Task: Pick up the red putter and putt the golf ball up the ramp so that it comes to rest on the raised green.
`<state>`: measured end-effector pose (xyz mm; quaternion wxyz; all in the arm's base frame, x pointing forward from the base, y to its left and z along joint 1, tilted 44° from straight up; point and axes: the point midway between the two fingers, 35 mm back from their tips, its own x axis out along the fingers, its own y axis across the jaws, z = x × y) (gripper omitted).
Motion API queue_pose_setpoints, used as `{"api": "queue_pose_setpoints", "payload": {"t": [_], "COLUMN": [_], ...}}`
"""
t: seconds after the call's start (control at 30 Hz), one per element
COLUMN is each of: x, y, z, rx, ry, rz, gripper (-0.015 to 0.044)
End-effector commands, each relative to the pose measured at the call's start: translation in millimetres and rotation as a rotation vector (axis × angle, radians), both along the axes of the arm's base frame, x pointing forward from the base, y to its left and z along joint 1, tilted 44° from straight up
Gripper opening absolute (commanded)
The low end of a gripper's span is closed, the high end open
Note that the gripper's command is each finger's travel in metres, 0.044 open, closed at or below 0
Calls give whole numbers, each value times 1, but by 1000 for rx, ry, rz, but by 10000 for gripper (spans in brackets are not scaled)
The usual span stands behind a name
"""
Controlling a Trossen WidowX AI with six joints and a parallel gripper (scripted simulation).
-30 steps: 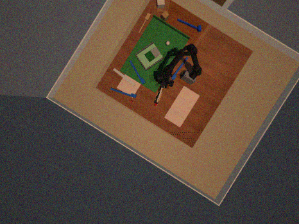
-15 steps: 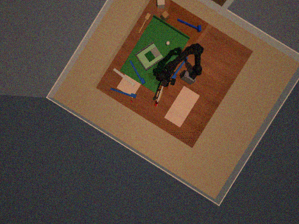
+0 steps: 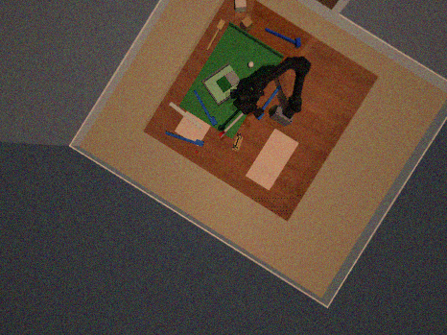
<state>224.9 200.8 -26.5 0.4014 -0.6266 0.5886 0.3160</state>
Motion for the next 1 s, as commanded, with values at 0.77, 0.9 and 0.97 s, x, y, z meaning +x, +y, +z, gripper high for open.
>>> {"api": "queue_pose_setpoints", "payload": {"t": [0.77, 0.9, 0.97], "x": [29, 25, 23], "y": [-120, -140, -150], "z": [131, 148, 156], "rx": [39, 45, 48], "ry": [-559, -648, -692], "rz": [-786, -903, -960], "gripper": [0, 0, 0]}}
